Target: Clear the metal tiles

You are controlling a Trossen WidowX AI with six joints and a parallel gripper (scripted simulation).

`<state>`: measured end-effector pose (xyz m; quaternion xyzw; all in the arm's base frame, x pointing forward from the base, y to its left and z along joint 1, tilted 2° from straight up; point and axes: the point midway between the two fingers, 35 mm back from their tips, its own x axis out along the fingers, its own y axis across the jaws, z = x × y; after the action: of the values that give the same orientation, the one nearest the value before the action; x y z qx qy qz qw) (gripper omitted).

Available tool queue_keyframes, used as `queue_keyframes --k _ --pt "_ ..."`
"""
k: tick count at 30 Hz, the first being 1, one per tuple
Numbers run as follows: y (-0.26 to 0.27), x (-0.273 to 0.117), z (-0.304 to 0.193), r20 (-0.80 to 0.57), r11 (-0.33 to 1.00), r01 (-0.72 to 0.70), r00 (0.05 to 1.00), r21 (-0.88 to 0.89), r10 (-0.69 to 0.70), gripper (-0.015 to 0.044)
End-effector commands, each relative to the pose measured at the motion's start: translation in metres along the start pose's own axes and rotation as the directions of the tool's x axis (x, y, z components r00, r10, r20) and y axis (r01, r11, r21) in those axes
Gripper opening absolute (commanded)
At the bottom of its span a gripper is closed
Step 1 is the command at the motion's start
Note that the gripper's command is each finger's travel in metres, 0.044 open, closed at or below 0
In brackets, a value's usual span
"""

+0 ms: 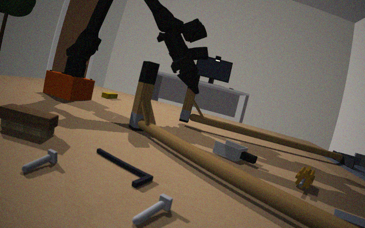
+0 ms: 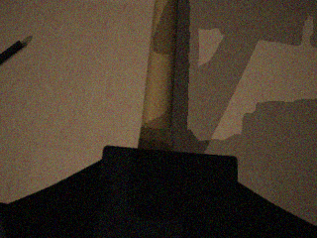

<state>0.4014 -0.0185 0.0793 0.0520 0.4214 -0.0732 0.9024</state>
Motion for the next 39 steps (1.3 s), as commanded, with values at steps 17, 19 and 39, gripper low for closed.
queue_keyframes --k 17,19,39 --pt "-0.002 -0.017 -0.02 0.02 1.0 0.001 1.0 0.003 -0.001 0.0" --pt "-0.002 -0.018 -0.022 0.02 1.0 0.001 1.0 0.003 -0.001 0.0" --pt "-0.006 -0.03 -0.048 0.02 1.0 0.001 1.0 0.003 -0.001 0.0"
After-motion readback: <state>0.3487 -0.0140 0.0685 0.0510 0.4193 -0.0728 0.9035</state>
